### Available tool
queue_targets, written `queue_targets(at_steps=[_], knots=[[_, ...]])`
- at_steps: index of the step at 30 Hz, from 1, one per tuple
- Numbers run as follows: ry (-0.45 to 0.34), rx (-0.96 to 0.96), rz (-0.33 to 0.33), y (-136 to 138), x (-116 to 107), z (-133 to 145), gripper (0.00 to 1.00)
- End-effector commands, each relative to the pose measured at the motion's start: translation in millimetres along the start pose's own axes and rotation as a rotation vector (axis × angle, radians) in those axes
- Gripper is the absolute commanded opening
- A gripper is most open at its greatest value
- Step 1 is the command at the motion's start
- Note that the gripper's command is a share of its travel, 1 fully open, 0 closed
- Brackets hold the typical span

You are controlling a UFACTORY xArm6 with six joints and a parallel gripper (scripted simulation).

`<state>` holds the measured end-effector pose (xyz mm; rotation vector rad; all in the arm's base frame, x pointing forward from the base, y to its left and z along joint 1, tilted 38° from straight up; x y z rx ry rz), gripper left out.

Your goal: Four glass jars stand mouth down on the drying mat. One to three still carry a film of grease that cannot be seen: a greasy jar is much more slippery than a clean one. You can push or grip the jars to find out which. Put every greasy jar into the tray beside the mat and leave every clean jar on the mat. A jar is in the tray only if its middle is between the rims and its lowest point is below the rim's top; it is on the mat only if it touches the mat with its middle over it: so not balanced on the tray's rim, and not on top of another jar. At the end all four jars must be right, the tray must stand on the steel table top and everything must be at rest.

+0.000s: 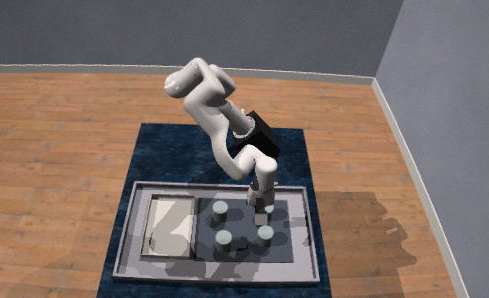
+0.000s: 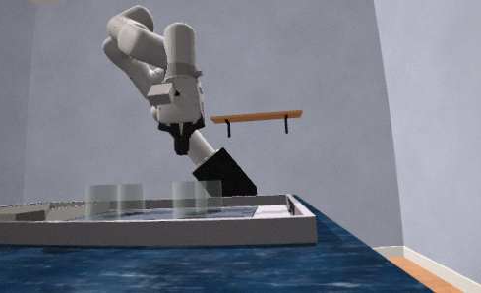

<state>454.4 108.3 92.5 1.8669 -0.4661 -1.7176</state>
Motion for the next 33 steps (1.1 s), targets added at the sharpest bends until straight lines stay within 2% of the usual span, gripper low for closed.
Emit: queue_targets(at_steps=[1,3,8,10,21,33], knots=[[0.001,0.002,0.003,-33.9,-0.5,-3.7,0.0],[0.001,0.002,0.003,-33.9,-0.5,-3.7,0.0],[0.001,0.002,0.003,-33.8,23.4,-3.7,0.0],[0.001,0.002,0.003,-33.8,23.4,-3.7,0.0],[0.001,0.002,0.003,-33.7,75.9,-3.8,0.0],[0.001,0.002,0.003,-33.7,75.9,-3.8,0.0]])
Point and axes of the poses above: the point where the finger pads meet when closed, its own x axis out along the fingers, its own y axis across the jaws, z = x × y, the point moved 8 cm from there along -x, back along the fingers, and after that the axes turned 9 degrees about -x, right-handed, at the moved point
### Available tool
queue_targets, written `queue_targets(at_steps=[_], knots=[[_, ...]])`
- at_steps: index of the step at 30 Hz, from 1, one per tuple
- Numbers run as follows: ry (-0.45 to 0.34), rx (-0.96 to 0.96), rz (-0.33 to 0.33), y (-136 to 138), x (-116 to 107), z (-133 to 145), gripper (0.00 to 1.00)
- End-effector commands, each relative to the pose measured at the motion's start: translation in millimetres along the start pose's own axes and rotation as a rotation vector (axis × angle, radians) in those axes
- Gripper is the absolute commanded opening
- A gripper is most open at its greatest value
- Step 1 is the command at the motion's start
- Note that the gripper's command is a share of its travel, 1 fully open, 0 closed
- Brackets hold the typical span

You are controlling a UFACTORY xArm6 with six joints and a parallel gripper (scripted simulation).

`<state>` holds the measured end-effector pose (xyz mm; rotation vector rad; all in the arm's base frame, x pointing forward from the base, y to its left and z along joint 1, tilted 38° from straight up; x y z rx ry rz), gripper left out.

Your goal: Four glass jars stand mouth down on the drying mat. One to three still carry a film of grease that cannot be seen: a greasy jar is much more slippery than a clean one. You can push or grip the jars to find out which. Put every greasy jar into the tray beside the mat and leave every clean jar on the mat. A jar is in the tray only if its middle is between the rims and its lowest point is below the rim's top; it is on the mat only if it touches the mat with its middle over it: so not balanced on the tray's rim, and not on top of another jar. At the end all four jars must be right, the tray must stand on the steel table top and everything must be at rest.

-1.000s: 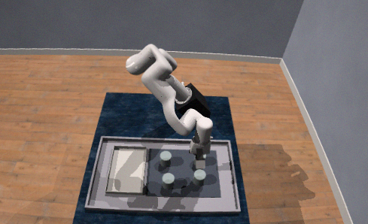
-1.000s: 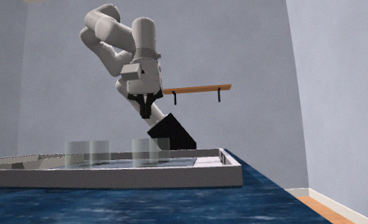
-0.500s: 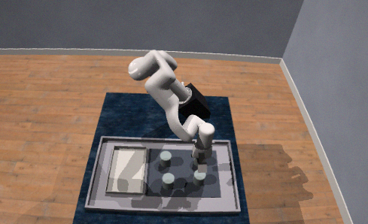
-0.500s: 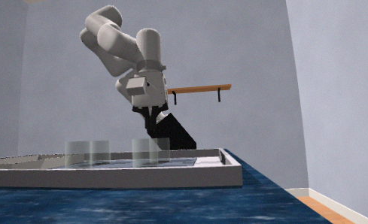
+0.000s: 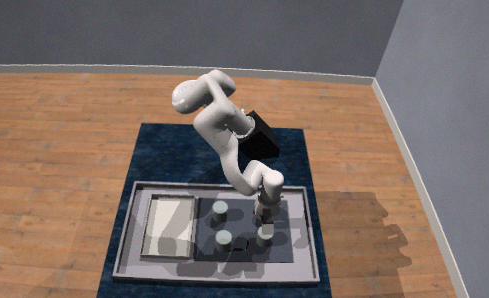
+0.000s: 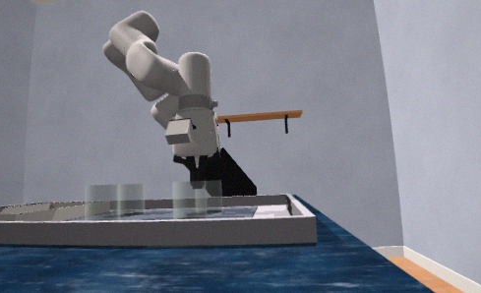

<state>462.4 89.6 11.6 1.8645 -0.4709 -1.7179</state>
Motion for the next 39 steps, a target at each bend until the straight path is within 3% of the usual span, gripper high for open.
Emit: queue_targets(at_steps=[1,39], knots=[[0.003,0.001,-0.001,-0.1,-0.4,-1.2,0.0],[0.003,0.001,-0.001,0.6,-0.4,-5.6,0.0]])
Point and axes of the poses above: the point where the finger pads meet when closed, its own x axis out along the fingers, its own y axis across the jaws, z = x × y, the point moved 8 cm from there along -x, back along the fingers, and after that the axes turned 9 degrees about -x, right-handed, at the moved point
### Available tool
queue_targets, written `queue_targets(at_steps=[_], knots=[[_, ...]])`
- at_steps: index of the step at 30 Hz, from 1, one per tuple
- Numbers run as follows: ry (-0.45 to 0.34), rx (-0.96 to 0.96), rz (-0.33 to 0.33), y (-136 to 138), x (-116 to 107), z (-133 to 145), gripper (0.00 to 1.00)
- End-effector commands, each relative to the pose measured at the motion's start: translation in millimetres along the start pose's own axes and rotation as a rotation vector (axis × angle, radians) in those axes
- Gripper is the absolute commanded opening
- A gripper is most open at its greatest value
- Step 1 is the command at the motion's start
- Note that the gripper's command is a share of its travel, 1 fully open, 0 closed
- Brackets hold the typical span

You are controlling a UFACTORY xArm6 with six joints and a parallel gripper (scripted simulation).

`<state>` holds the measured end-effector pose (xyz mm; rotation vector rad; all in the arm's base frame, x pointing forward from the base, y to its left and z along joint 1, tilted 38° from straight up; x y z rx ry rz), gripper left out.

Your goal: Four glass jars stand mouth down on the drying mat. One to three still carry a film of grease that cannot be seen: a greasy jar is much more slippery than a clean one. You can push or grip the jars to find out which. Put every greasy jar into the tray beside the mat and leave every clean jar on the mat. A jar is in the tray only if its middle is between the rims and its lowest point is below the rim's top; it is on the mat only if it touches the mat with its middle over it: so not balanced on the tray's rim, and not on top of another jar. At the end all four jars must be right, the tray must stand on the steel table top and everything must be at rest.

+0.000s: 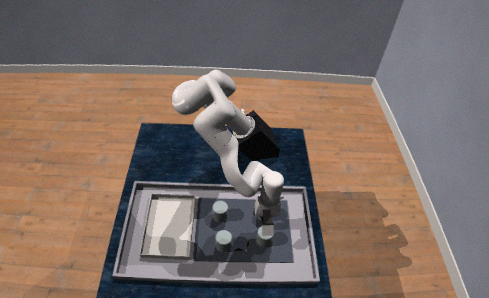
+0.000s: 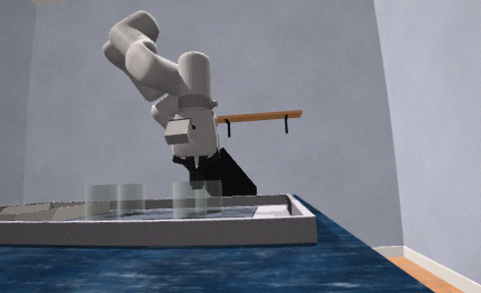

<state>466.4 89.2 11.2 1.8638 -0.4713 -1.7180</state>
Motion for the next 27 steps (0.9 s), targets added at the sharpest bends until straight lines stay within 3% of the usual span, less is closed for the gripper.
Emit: queue_targets(at_steps=[1,27], knots=[[0.004,0.001,-0.001,0.1,-1.4,-1.9,0.0],[0.004,0.001,-0.001,0.5,-1.5,-4.8,0.0]])
Point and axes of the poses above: the point where the finger pads meet when closed, its own x axis out along the fingers, its own y axis across the jaws, z = x × y, the point moved 8 cm from there along -x, back along the fingers, and after that the axes turned 9 degrees about -x, right-handed, at the moved point
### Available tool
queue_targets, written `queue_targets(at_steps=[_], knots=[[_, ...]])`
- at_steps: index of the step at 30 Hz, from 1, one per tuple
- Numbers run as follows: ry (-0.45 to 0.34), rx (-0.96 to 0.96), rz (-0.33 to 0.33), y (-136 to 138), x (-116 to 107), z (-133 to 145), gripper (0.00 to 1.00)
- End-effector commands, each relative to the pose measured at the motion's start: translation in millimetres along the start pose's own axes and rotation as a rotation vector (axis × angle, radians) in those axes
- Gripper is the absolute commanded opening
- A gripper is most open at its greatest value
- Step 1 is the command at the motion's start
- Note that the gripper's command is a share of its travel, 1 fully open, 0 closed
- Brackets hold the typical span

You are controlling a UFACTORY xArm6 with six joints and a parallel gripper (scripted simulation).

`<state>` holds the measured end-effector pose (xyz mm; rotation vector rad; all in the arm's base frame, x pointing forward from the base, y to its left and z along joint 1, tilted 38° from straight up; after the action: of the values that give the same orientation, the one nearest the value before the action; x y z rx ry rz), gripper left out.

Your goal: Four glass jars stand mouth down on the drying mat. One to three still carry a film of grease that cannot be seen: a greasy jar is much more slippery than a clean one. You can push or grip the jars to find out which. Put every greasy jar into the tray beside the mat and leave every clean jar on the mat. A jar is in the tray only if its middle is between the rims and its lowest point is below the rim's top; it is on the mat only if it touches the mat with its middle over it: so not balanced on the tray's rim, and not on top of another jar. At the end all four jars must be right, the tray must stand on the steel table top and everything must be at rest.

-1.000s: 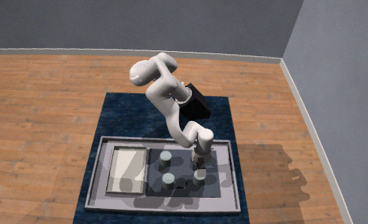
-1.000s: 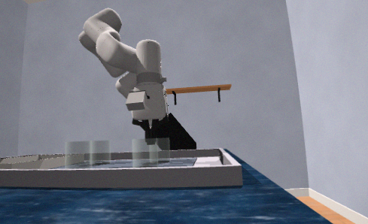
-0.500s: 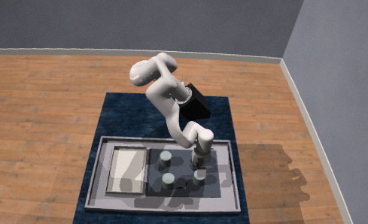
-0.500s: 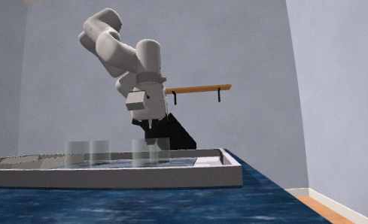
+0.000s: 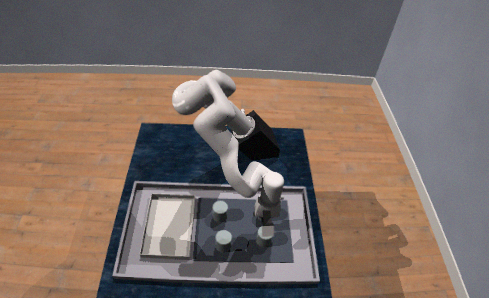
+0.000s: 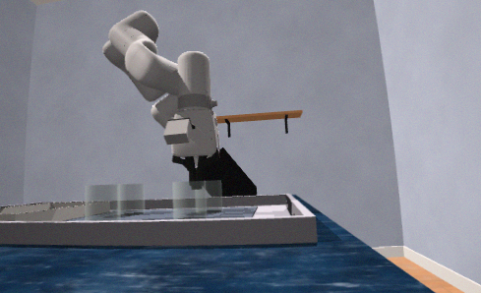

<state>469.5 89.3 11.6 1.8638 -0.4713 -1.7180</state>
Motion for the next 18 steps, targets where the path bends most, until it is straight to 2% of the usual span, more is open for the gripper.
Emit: queue_targets(at_steps=[1,18], knots=[[0.004,0.001,-0.001,0.1,-1.5,-1.8,0.0],[0.004,0.001,-0.001,0.4,-1.5,-3.8,0.0]])
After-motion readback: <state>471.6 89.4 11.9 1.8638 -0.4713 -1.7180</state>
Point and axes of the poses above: the point where the finger pads meet when closed, its own x axis out along the fingers, its own y axis across the jaws, z = x × y, the point moved 8 cm from there along -x, back along the fingers, and after that the axes turned 9 degrees about -x, right-handed, at the moved point
